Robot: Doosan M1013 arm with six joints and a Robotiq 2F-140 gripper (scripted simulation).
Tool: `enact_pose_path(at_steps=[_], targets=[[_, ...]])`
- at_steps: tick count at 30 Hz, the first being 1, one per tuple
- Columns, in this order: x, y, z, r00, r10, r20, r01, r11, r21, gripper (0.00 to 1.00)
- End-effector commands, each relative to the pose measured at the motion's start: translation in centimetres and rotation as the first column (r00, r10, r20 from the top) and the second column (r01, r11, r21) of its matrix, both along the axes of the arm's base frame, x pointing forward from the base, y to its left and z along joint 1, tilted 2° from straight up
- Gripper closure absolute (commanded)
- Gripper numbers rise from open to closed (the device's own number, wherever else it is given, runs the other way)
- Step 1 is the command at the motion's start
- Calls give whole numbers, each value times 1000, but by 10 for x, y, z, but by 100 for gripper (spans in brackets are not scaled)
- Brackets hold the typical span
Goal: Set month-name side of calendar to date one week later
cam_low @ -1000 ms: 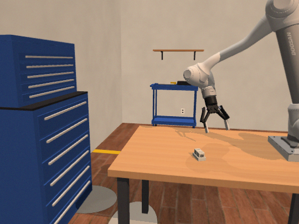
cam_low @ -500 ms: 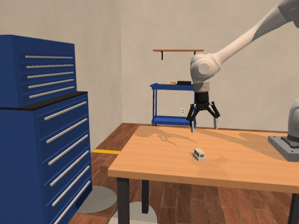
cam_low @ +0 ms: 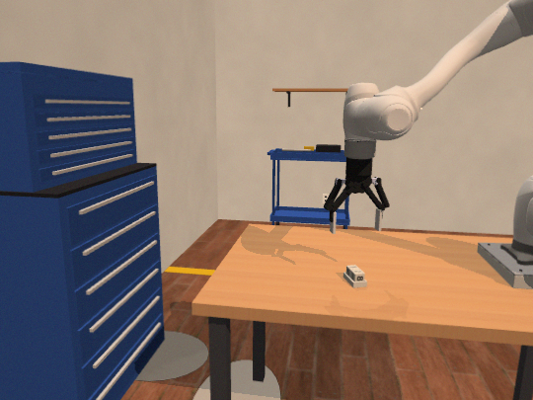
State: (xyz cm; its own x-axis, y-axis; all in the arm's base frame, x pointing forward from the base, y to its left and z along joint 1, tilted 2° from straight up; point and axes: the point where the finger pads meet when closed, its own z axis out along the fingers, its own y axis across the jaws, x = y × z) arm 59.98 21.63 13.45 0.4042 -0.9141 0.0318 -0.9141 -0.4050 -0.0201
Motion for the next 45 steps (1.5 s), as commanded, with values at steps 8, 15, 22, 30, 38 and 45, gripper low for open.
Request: enact_pose_path(at_steps=[8, 15, 22, 30, 38, 45], targets=[[0, 0, 0, 1000, 0, 0, 0, 1000, 0, 0], [0, 0, 0, 1000, 10, 0, -10, 1000, 0, 0], [0, 0, -1, 995, 101, -2, -101, 995, -3, 0], [0, 0, -4, 899, 439, -12, -439, 898, -12, 0], [1, 0, -8, 720, 693, -23, -694, 720, -16, 0], [1, 0, -11, 493, 869, -34, -870, 493, -17, 0]])
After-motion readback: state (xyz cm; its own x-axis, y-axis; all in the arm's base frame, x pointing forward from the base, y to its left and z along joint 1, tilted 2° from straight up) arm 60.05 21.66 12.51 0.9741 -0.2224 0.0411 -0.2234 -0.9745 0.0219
